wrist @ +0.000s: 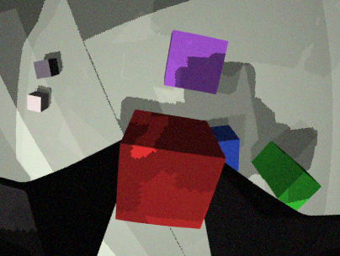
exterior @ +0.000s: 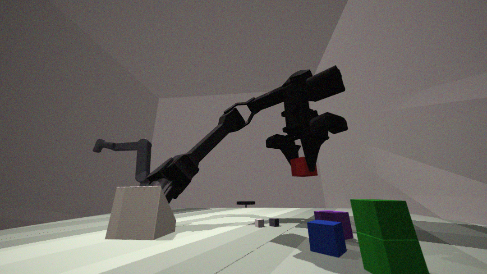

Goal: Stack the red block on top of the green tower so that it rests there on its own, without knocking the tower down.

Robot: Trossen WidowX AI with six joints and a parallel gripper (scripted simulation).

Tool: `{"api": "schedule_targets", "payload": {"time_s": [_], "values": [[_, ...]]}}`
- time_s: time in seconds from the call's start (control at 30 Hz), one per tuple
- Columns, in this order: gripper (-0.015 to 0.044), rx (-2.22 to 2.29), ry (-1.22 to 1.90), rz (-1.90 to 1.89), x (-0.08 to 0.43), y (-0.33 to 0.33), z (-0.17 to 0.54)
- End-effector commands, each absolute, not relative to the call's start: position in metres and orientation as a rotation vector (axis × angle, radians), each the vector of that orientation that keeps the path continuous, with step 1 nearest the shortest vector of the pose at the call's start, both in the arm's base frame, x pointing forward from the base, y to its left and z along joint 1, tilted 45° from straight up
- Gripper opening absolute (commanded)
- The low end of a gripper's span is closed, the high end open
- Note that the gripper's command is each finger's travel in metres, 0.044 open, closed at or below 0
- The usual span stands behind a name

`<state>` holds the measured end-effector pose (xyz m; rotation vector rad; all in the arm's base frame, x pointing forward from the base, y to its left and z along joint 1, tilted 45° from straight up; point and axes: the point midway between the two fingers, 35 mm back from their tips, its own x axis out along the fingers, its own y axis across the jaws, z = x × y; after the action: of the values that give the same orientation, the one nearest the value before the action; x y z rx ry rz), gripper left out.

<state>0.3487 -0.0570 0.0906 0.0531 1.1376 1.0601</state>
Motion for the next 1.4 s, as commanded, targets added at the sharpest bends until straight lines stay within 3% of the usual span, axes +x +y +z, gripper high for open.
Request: {"api": "schedule_targets", "payload": {"time_s": [0.0,1.13,1.37], "values": [[0.0,0.044,1.137,1.062,0.349,-0.06,0.092],[0.0,0.054,1.139,1.013,0.402,-0.16,-0.002],[0.0,0.038,1.136,1.052,0.403,-0.155,-0.015]]}}
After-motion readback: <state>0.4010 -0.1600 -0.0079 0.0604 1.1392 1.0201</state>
